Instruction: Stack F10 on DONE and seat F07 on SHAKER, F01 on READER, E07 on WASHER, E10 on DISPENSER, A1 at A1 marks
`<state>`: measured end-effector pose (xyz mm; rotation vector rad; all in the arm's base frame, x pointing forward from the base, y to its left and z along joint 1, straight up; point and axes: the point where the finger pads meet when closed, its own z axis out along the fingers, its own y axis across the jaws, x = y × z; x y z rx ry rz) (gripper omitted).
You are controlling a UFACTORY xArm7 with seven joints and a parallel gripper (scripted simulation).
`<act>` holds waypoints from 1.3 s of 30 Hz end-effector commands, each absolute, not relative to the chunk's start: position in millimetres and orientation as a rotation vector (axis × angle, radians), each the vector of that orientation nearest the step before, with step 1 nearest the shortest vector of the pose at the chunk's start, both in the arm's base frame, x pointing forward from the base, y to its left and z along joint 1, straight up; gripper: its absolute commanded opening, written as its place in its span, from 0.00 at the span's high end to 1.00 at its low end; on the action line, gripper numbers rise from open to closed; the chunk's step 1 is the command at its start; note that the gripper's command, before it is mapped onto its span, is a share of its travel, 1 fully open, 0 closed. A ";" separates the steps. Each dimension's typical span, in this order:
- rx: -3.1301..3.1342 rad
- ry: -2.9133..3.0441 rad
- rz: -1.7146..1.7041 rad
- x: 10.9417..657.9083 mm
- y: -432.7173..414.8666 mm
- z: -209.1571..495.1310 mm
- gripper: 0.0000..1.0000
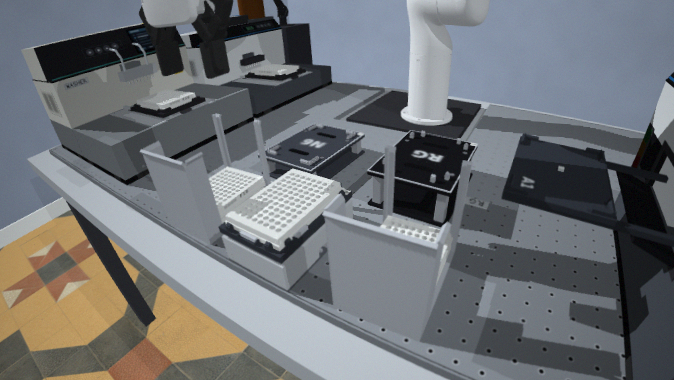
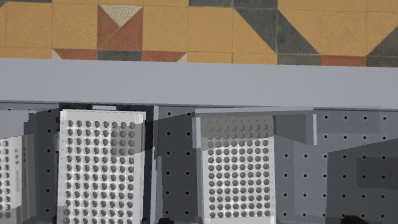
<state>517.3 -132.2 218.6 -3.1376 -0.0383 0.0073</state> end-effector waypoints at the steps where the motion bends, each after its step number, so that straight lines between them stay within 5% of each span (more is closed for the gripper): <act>1: -3.139 -0.035 0.000 518.6 -117.4 220.7 0.00; 39: -3.139 0.027 0.000 521.2 -3.9 221.0 0.00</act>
